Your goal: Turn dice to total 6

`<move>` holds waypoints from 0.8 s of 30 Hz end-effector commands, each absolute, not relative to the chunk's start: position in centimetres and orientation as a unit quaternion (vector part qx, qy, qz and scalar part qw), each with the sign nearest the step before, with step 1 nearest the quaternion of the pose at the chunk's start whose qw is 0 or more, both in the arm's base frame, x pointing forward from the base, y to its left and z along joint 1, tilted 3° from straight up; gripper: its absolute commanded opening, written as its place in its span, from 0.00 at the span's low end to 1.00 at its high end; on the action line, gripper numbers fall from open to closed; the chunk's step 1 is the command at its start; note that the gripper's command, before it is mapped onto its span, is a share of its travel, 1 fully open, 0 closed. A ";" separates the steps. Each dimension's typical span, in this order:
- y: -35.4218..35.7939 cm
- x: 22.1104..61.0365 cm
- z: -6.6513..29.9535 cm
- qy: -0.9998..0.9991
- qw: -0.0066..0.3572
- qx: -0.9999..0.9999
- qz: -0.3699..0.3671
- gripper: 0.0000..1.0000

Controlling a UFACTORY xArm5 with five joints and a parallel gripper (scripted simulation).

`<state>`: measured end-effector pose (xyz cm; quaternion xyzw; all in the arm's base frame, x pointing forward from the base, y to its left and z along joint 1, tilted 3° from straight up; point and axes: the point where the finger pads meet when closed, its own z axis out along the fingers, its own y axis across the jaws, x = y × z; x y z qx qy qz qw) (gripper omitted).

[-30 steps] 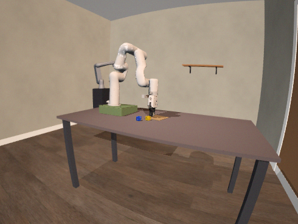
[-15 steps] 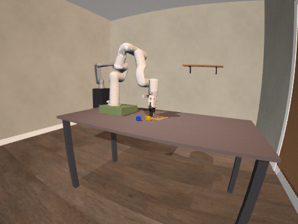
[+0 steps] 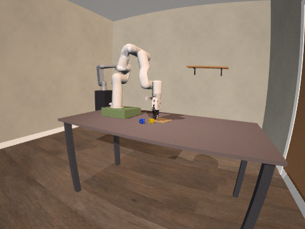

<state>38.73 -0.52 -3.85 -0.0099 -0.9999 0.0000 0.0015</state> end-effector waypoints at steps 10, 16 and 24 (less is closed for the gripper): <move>-0.5 38.9 -3.9 -1.000 0.000 -0.010 0.000 0.27; -0.5 38.9 -4.1 -1.000 0.000 -0.010 0.000 0.27; -0.5 38.9 -4.2 -1.000 0.000 -0.010 0.000 0.27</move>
